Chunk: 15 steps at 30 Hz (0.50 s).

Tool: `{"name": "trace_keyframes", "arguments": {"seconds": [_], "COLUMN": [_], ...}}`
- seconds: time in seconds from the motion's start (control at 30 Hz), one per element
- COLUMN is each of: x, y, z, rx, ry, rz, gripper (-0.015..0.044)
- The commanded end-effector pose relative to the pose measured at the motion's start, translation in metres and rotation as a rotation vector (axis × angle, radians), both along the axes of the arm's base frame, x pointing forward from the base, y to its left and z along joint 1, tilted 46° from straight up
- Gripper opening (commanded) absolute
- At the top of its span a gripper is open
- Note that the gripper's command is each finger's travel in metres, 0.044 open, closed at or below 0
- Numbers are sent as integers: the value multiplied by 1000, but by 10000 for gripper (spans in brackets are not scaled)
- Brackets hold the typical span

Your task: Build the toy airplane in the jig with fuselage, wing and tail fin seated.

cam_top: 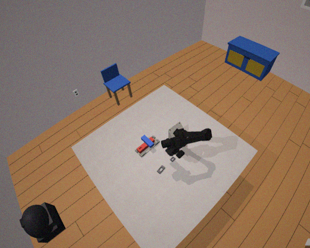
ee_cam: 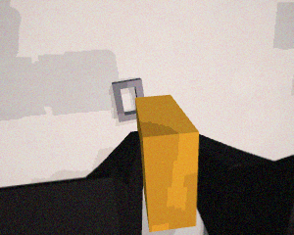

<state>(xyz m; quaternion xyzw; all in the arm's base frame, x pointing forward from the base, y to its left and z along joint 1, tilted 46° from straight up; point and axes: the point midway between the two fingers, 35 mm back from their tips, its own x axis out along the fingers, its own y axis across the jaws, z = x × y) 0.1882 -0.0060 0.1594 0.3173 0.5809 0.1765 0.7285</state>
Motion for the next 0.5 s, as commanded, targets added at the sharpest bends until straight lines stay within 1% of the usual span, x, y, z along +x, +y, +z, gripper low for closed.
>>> {"name": "trace_keyframes", "arguments": {"seconds": [0.0, 0.2, 0.47], "x": [-6, -10, 2], "y": [-7, -12, -25], "z": [10, 18, 15], "rx": [-3, -1, 1], "ry": [8, 16, 18], "rz": [-10, -18, -12], "gripper": [0, 0, 0]}}
